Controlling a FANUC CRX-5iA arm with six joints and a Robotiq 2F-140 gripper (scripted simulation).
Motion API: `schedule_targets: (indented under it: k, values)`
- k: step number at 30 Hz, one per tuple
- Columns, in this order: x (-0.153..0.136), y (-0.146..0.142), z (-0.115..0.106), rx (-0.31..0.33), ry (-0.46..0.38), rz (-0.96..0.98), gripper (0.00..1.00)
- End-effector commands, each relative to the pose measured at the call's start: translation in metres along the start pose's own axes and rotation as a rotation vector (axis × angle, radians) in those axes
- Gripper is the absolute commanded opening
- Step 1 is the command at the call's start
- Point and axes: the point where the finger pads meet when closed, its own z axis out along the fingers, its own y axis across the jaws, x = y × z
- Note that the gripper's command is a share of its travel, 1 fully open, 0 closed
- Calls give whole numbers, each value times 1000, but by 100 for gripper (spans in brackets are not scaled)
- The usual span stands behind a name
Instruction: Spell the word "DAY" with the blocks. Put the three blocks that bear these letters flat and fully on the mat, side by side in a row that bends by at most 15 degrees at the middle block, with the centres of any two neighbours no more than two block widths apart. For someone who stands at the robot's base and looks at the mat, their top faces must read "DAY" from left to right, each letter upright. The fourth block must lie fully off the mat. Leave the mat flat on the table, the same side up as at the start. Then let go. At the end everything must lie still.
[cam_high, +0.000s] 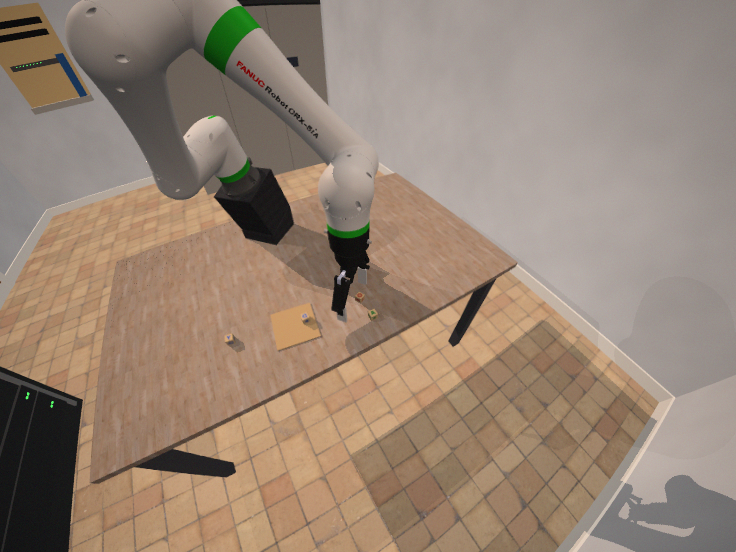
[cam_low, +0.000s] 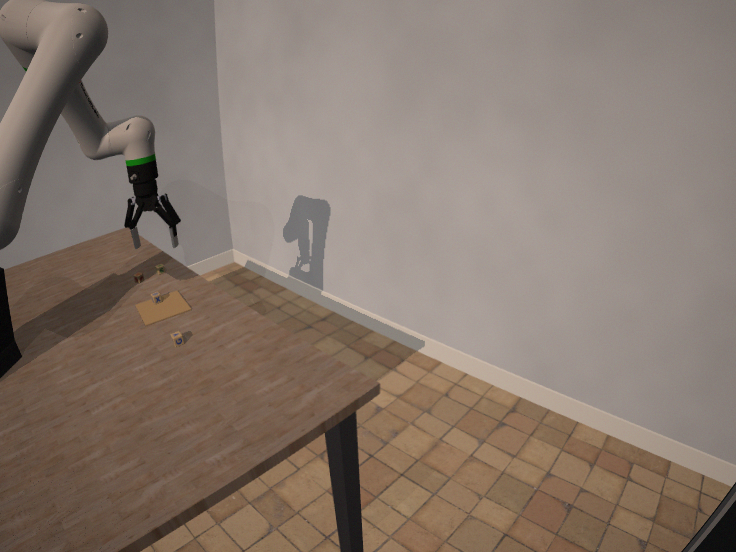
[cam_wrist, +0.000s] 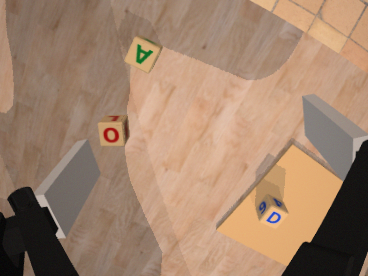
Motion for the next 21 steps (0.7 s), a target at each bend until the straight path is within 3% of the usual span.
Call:
schedule_targets:
  k: [1, 21]
  values:
    - [8, -5, 0, 13, -6, -138, 100]
    - [44, -31, 3, 16, -1, -759, 100]
